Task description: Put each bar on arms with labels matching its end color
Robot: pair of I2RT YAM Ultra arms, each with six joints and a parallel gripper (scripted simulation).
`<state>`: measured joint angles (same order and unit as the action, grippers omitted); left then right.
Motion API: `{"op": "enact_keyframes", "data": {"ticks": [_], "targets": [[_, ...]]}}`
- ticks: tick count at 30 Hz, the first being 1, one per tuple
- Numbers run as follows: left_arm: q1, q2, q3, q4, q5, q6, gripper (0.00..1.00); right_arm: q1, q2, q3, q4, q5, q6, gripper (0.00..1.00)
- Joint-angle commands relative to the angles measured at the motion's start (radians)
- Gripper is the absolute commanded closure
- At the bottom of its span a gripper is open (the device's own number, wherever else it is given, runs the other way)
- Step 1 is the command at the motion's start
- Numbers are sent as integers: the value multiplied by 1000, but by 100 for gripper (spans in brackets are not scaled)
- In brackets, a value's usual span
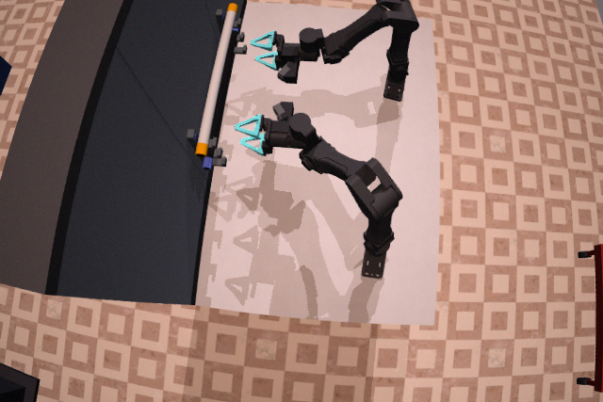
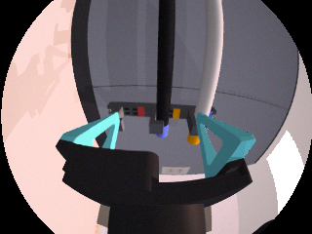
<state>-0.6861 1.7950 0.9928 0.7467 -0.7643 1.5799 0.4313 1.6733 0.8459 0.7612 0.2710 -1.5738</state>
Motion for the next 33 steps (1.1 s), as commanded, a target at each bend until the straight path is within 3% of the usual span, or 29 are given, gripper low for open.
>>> {"op": "enact_keyframes", "data": {"ticks": [1, 33], "targets": [[9, -45, 43, -30, 5, -7, 0, -7, -46, 51, -29, -8, 2, 0], [9, -112, 164, -218, 5, -7, 0, -7, -117, 178, -227, -8, 2, 0]]}}
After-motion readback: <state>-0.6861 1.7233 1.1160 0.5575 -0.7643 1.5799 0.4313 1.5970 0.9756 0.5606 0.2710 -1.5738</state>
